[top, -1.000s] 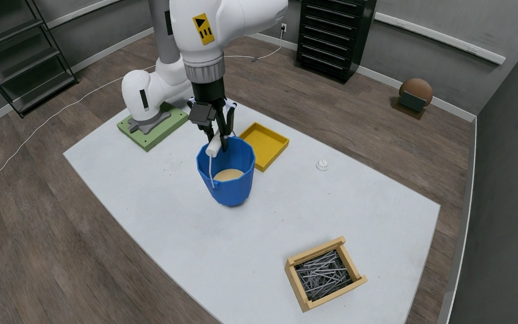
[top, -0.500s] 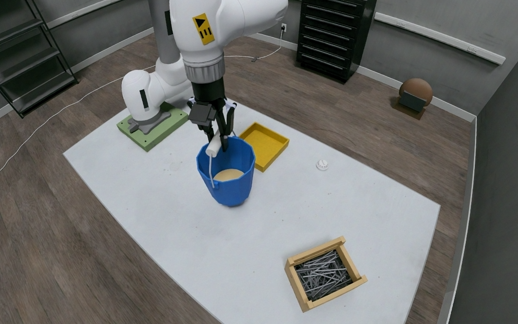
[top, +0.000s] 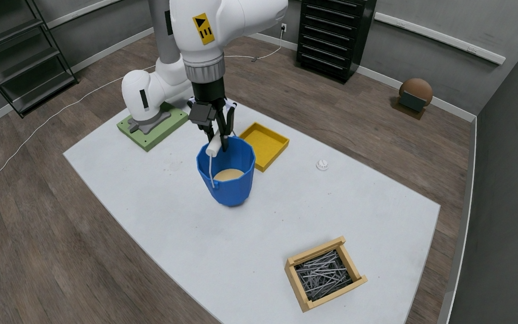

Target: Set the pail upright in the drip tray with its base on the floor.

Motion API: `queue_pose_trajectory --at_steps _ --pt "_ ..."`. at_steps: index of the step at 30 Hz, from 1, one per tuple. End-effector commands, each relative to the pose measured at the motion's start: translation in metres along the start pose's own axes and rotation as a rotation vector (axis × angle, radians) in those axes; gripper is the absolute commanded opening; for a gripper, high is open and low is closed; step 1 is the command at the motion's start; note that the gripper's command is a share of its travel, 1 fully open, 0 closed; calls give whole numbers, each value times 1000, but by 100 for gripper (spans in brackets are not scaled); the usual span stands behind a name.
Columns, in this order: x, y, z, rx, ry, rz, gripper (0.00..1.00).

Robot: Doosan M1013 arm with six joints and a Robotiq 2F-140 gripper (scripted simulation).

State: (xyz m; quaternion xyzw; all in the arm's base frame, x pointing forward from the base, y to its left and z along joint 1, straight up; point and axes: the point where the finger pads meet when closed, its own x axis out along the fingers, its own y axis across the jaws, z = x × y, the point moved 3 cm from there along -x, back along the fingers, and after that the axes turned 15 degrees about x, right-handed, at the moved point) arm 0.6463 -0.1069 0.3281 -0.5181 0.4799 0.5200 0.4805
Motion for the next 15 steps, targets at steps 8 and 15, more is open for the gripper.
queue_pose_trajectory --at_steps 8,15 --pt "-1 0 3 0 0 -1 10" --pt "-1 1 7 0 0 -1 10"
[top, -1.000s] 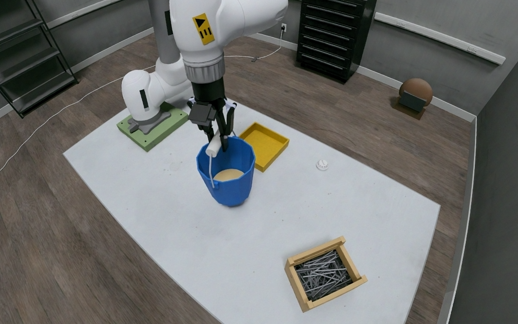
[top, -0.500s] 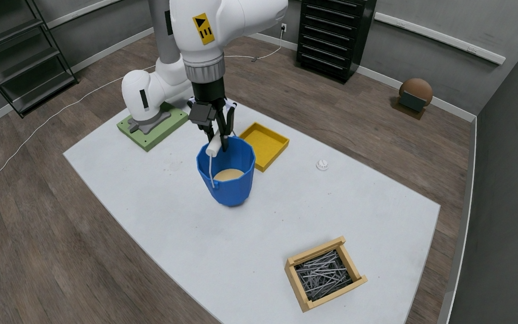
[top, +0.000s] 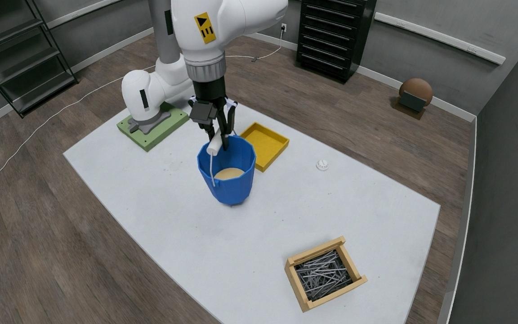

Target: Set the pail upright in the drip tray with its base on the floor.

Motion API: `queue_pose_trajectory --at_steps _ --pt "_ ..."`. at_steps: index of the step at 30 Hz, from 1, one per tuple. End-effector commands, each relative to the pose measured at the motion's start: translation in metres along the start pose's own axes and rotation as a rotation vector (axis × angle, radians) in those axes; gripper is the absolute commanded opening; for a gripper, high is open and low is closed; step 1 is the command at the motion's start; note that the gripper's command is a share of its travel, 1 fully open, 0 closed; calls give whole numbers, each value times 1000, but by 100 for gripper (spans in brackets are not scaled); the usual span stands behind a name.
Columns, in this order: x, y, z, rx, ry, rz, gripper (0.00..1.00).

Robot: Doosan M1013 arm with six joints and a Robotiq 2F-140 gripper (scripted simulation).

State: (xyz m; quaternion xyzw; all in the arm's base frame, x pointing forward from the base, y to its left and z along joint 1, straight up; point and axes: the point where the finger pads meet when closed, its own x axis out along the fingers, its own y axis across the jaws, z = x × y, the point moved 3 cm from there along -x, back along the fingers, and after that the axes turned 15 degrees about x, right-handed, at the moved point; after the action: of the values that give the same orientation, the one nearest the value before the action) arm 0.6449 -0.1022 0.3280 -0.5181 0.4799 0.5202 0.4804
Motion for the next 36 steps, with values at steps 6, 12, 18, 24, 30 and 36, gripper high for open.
queue_pose_trajectory --at_steps 6,12,18,24,30,36 --pt "-1 1 8 0 0 -2 10" --pt "-1 2 12 0 0 -2 10" --pt "-1 4 21 0 0 -2 10" --pt "-1 5 32 0 0 -2 10" --pt "-1 7 40 0 0 -2 10" --pt "-1 9 54 0 0 -2 10"
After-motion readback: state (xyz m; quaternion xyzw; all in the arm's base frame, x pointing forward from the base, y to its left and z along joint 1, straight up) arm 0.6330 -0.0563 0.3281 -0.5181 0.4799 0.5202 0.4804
